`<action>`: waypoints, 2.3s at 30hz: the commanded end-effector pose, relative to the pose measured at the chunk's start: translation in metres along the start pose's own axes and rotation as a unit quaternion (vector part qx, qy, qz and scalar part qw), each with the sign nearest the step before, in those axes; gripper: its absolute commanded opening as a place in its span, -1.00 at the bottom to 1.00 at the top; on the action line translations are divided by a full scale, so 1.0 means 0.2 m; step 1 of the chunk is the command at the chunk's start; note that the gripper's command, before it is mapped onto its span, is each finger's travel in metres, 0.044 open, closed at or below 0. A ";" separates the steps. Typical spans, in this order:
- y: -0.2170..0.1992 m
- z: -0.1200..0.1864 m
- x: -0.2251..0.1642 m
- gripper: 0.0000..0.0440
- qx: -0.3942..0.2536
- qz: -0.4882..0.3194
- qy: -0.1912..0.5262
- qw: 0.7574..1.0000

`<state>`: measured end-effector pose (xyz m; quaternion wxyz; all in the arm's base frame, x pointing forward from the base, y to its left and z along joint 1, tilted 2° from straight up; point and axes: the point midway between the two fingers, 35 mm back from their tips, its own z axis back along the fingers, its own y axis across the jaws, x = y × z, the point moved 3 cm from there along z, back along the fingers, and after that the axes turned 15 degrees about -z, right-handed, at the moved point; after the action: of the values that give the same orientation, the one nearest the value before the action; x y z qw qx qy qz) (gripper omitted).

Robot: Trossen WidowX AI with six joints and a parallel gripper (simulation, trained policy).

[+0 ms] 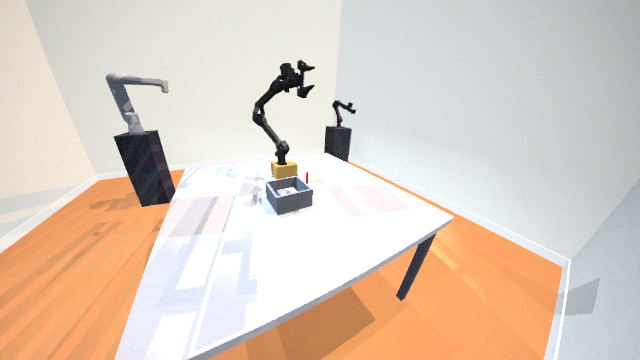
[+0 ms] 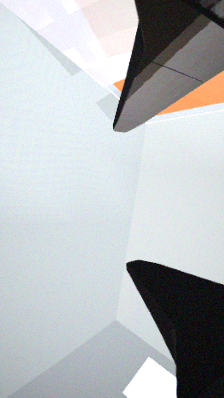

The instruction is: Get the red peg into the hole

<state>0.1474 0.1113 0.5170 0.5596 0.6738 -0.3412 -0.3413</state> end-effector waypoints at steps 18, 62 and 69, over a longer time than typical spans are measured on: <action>-0.87 -0.14 0.15 1.00 -0.339 0.094 -0.031 0.936; -2.06 0.27 0.14 1.00 -0.822 0.074 -0.016 0.564; -2.18 0.26 0.13 1.00 -0.832 0.071 -0.020 0.550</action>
<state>0.1520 0.1224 0.0879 0.8885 -0.1184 0.0315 -0.4421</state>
